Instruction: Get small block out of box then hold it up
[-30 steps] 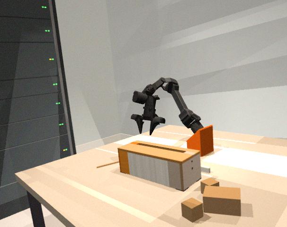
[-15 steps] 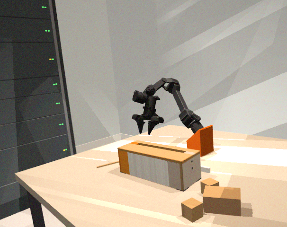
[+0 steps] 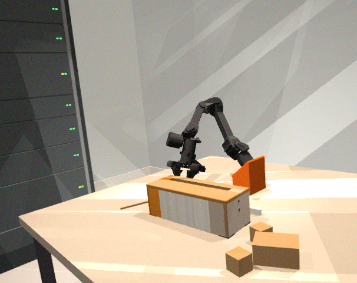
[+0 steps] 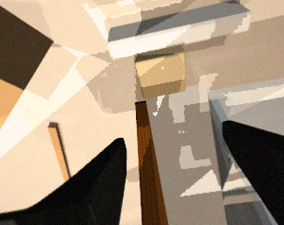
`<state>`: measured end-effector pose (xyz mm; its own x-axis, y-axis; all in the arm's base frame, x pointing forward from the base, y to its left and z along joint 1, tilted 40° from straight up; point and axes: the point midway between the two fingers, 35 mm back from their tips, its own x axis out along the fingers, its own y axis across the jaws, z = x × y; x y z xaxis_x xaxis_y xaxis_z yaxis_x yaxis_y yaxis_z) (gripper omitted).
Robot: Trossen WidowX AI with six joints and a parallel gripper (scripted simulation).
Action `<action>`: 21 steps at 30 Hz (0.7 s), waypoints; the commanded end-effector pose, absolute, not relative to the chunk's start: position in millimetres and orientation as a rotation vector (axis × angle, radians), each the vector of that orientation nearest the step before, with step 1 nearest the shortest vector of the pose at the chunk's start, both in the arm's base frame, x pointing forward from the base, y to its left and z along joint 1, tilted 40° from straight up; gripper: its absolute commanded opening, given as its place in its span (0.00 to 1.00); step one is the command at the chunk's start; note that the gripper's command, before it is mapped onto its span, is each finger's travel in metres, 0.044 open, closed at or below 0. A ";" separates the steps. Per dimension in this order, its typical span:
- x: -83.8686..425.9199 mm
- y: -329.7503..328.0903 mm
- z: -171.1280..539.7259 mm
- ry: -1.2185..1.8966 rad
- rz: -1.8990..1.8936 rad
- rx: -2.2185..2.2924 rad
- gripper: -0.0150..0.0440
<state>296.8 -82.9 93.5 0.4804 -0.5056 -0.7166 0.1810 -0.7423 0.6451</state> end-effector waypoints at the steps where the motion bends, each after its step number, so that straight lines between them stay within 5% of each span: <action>1: 297.6 -85.9 87.8 -0.258 -1.294 2.046 0.74; 21: 302.7 -105.8 63.4 -0.257 -1.296 2.045 0.74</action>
